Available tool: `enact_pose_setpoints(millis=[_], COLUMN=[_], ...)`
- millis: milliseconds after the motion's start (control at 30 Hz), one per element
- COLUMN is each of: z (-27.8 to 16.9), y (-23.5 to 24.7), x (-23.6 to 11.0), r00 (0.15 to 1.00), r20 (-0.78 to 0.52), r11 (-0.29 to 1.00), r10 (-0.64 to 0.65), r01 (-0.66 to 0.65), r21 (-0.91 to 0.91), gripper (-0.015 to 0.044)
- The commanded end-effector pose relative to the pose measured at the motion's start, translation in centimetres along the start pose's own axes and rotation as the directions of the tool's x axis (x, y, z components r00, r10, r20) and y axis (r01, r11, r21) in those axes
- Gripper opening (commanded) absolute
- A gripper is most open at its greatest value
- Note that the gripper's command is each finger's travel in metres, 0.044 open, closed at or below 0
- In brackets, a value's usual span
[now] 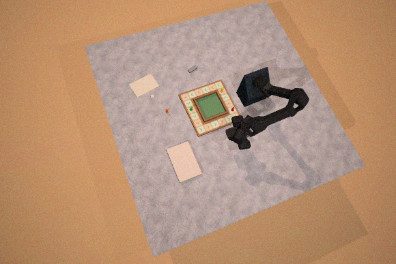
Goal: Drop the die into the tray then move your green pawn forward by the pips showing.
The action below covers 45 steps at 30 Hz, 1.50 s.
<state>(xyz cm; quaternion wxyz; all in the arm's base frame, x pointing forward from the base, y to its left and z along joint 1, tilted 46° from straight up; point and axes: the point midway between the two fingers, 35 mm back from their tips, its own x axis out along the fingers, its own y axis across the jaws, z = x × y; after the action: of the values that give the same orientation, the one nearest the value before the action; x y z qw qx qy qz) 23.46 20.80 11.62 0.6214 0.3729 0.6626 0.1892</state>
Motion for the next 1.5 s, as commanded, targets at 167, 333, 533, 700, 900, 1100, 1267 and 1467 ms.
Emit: enact_pose_setpoints(millis=[167,333,533,700,900,1100,1267,1467], z=[0.0,0.0,-0.1,-0.1,-0.1,-0.1,0.0,0.5], y=[-0.2,-0.2,-0.2,-0.2,-0.2,-0.2,-0.2,-0.2], x=[1.4,2.2,3.2,3.9,3.9,3.9,3.5,0.0], r00=[1.000,1.000,1.000,1.000,1.000,1.000,1.000,1.000], r20=[0.000,-0.001,-0.001,-0.001,-0.001,-0.001,0.000,0.002], r11=[1.000,1.000,1.000,1.000,1.000,1.000,1.000,1.000], r10=[-0.004,-0.004,-0.004,-0.004,-0.004,-0.004,-0.005,-0.017], r01=[0.004,0.004,0.004,0.004,0.004,0.004,0.005,0.017], r21=[0.004,0.002,0.006,0.009,0.009,0.009,0.009,0.006], gripper=[0.0275,0.0275,0.0275,0.0275,0.0144,0.0065,0.0000,0.0000])
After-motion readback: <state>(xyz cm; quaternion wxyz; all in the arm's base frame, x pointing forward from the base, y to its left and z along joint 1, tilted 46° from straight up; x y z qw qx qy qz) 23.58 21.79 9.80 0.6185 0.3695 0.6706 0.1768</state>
